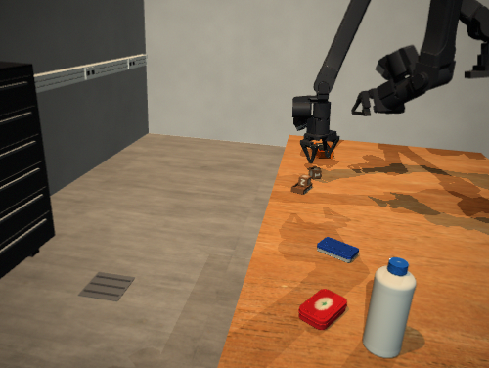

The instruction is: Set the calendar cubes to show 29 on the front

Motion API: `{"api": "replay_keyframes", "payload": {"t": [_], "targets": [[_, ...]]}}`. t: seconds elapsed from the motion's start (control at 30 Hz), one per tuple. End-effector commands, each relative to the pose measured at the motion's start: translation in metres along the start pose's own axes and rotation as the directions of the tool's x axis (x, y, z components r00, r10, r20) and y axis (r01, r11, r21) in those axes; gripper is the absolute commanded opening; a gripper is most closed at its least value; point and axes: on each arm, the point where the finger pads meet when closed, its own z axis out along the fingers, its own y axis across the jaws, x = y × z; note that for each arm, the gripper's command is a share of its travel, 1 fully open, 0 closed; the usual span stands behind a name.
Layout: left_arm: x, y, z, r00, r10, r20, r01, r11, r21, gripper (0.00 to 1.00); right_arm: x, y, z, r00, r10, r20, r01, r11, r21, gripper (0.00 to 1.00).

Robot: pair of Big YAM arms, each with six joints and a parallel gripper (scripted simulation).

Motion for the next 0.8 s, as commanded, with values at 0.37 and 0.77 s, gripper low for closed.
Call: {"api": "replay_keyframes", "payload": {"t": [0.37,0.77], "targets": [[-0.013,0.001,0.005,1.0,0.006,0.023,-0.006,1.0,-0.001,1.0,0.003,0.024,0.005,0.747,-0.663,-0.059,0.665,0.745,0.057,1.0],[-0.013,0.001,0.005,1.0,0.006,0.023,-0.006,1.0,-0.001,1.0,0.008,0.035,0.008,0.365,-0.923,-0.121,0.931,0.359,0.073,1.0]]}}
